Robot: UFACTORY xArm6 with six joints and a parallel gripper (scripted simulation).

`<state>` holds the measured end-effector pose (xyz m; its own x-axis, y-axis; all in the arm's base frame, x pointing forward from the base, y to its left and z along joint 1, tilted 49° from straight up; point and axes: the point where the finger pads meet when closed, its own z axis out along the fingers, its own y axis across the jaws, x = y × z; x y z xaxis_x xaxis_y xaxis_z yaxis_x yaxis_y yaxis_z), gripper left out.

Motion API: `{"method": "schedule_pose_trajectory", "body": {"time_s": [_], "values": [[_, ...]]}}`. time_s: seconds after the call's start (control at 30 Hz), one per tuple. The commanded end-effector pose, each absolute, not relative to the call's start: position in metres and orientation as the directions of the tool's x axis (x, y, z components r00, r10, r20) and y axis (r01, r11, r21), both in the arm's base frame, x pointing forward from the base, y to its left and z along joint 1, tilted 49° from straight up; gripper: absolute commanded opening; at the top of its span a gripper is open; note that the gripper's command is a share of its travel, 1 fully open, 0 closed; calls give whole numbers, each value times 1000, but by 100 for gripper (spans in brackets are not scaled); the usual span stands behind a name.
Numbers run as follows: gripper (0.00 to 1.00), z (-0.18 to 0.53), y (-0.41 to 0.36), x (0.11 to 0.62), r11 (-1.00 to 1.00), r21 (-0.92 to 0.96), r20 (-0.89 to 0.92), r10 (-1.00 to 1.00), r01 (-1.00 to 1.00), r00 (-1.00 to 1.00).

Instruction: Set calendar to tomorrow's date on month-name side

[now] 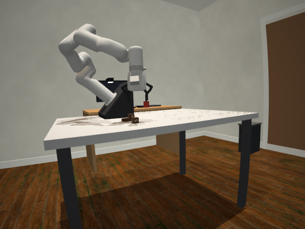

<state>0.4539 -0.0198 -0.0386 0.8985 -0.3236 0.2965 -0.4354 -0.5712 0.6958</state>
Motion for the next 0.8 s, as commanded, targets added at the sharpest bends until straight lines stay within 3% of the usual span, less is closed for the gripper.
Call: {"method": "schedule_pose_trajectory", "body": {"time_s": [0.0,0.77], "values": [[100,-39,-15,453,-619,733,173,-229,-281,958],[100,-45,-2,442,-644,710,-253,144,285,957]]}}
